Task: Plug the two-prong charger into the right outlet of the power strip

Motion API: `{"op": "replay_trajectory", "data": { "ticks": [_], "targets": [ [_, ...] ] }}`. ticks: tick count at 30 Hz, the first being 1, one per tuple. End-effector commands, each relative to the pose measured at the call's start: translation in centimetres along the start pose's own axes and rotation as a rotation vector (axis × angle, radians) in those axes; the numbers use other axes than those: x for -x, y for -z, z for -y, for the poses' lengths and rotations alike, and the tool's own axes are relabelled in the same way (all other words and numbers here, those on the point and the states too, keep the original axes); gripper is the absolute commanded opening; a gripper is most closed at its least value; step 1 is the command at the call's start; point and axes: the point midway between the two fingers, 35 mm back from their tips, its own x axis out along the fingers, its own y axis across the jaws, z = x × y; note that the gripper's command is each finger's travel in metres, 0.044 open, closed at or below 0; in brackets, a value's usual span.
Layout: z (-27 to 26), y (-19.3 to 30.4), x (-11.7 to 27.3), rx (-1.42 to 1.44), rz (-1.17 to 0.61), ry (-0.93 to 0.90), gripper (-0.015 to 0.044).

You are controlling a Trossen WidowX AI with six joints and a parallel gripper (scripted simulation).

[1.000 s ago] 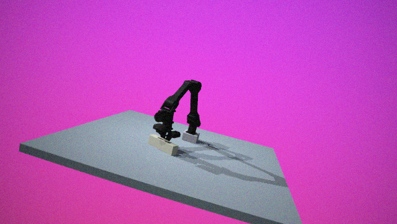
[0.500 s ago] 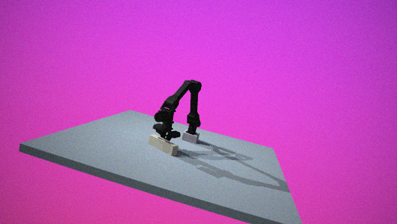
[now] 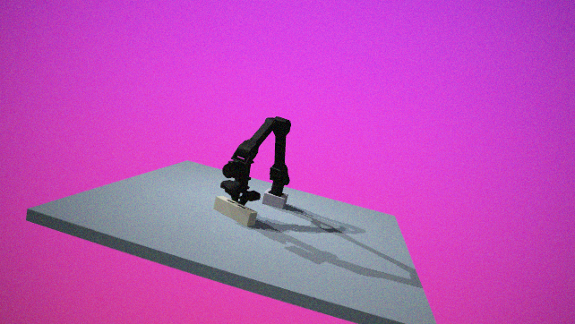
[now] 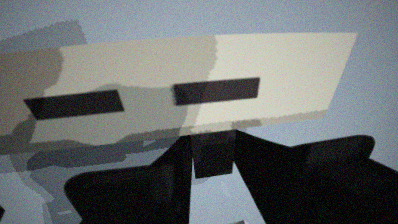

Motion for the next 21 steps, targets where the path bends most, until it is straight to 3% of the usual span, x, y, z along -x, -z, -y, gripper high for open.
{"op": "replay_trajectory", "data": {
  "ticks": [1, 11, 21],
  "targets": [
    [-0.06, -0.68, -0.03, 0.000, 0.029, 0.000, 0.0000],
    [0.00, 0.00, 0.00, 0.000, 0.000, 0.000, 0.0000],
    [0.00, 0.00, 0.00, 0.000, 0.000, 0.000, 0.0263]
  ]
}}
